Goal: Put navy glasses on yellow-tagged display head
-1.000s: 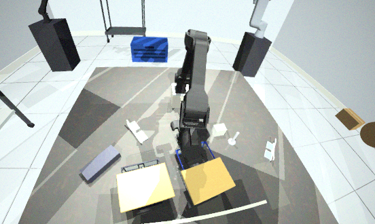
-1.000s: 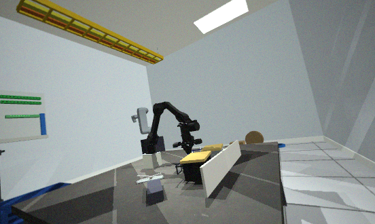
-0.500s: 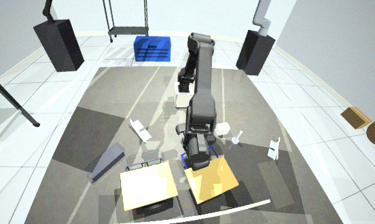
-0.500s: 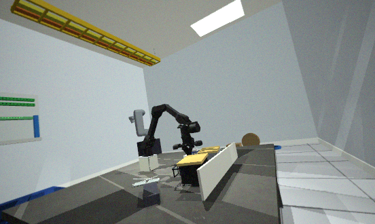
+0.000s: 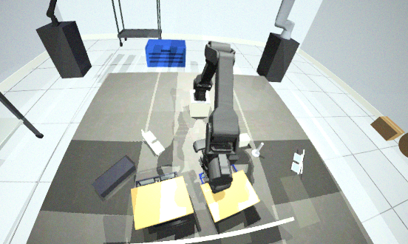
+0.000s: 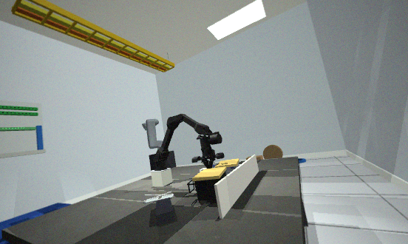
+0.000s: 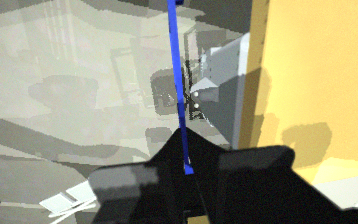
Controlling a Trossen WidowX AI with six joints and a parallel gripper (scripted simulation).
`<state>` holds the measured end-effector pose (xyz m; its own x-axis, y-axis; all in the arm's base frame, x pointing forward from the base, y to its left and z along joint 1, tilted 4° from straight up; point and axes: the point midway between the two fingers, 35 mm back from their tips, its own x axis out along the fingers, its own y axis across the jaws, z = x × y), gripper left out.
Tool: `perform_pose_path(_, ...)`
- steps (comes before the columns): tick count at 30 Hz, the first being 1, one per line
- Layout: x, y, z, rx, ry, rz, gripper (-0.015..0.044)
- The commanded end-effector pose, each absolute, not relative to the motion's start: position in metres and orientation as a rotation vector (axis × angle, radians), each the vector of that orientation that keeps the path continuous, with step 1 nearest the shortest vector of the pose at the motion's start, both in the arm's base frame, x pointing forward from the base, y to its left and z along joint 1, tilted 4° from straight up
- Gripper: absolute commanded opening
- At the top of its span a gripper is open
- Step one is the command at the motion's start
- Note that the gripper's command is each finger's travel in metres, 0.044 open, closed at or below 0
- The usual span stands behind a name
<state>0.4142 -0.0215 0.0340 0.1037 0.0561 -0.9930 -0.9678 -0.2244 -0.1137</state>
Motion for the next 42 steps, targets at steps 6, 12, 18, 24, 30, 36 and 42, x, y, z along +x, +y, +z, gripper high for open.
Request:
perform_pose_path(6, 0.424, -0.02, 0.035, -1.391, 0.982, 1.307, 0.0)
perform_pose_path(12, 0.425, -0.019, 0.034, -1.391, 0.981, 1.307, 0.0)
perform_pose_path(18, 0.425, -0.019, 0.033, -1.391, 0.981, 1.307, 0.0)
perform_pose_path(24, 0.425, -0.019, 0.029, -1.391, 0.981, 1.307, 0.0)
perform_pose_path(30, 0.425, -0.019, 0.03, -1.39, 0.978, 1.312, 0.0079)
perform_pose_path(36, 0.425, -0.019, 0.03, -1.39, 0.978, 1.312, 0.0107)
perform_pose_path(42, 0.424, -0.02, 0.043, -1.389, 0.983, 1.313, 0.0107)
